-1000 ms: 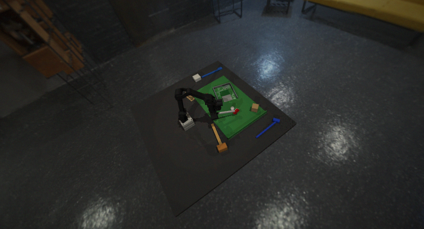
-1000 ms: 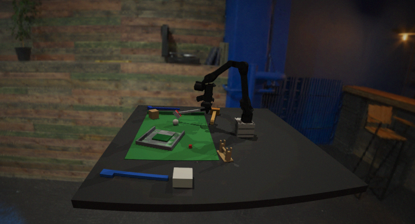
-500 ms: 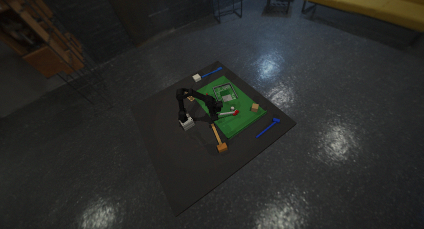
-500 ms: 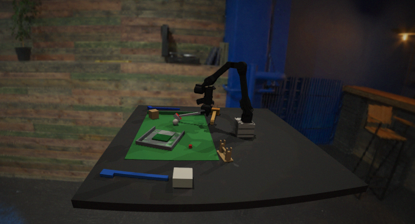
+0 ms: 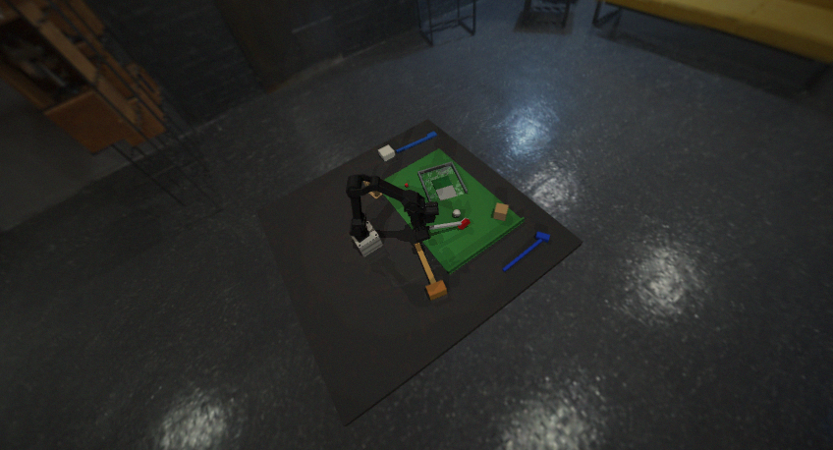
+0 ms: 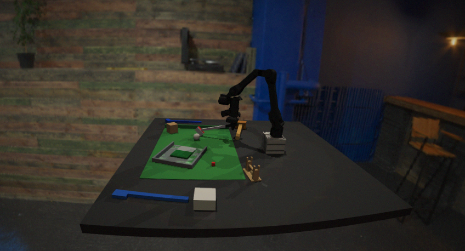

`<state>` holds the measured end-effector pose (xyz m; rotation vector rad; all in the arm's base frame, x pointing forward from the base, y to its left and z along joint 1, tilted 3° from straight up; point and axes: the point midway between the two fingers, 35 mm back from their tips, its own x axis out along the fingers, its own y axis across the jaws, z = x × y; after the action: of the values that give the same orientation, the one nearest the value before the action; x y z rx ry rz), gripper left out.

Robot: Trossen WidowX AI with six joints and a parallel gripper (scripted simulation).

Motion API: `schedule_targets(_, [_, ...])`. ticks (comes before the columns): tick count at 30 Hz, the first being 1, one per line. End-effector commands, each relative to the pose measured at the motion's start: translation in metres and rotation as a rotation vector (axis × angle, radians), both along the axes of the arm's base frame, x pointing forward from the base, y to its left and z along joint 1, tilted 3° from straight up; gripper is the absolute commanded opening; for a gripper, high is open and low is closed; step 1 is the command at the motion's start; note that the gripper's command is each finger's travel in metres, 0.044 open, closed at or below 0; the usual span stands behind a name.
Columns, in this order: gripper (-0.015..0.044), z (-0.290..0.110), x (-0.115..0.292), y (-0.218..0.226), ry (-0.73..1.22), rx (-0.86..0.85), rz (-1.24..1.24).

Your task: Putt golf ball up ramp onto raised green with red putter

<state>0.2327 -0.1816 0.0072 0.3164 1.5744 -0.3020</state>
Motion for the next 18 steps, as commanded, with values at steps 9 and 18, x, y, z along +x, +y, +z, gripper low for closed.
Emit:
schedule_targets(9, [0.0000,-0.001,-0.005,-0.012,0.000,-0.005,-0.009])
schedule_targets(18, [0.0000,0.001,0.042,0.081,-0.007,-0.002,-0.008])
